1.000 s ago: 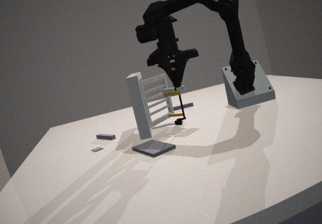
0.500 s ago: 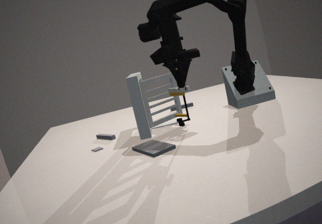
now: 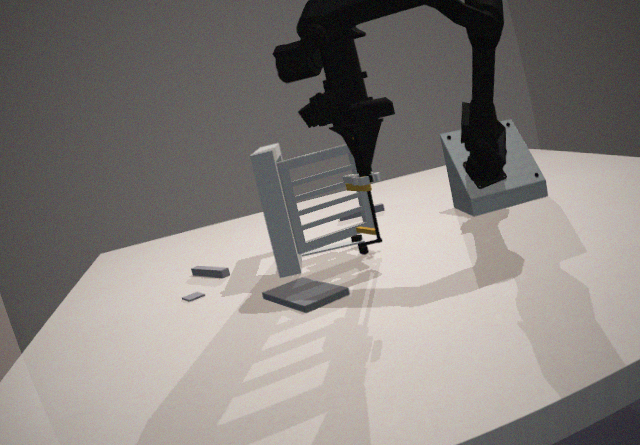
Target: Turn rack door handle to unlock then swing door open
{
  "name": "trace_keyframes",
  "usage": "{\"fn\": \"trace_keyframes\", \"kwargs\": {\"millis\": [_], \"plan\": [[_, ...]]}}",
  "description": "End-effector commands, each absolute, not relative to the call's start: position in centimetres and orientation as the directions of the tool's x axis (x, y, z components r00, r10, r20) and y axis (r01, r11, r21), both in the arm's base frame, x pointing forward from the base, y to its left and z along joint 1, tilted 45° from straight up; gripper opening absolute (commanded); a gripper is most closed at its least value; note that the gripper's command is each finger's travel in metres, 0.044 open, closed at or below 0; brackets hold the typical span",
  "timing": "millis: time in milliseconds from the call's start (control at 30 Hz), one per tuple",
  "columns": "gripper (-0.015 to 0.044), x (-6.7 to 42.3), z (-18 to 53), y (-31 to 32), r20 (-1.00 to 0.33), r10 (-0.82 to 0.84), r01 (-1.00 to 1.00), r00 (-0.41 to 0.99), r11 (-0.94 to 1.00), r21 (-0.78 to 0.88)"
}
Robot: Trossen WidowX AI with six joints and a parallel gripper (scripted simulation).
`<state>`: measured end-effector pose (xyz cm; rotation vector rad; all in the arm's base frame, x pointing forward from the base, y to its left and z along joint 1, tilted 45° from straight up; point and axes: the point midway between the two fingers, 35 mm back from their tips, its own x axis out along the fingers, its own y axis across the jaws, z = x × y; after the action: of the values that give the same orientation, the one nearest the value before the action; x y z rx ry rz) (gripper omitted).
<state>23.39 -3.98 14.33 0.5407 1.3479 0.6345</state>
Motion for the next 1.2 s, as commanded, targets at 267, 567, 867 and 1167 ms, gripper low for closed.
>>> {"fn": "trace_keyframes", "kwargs": {"millis": [267,567,867,1167], "plan": [[0.0009,24.0,15.9,-2.5,-0.707,0.699,0.064,0.108,0.705,0.706],[0.0009,24.6,17.0,-1.4,-0.707,0.699,0.192,0.108,0.683,0.705],[0.0009,25.5,18.1,-0.5,-0.707,0.699,0.315,0.109,0.650,0.692],[0.0009,25.7,18.4,-0.2,-0.706,0.699,0.345,0.109,0.640,0.687]]}}
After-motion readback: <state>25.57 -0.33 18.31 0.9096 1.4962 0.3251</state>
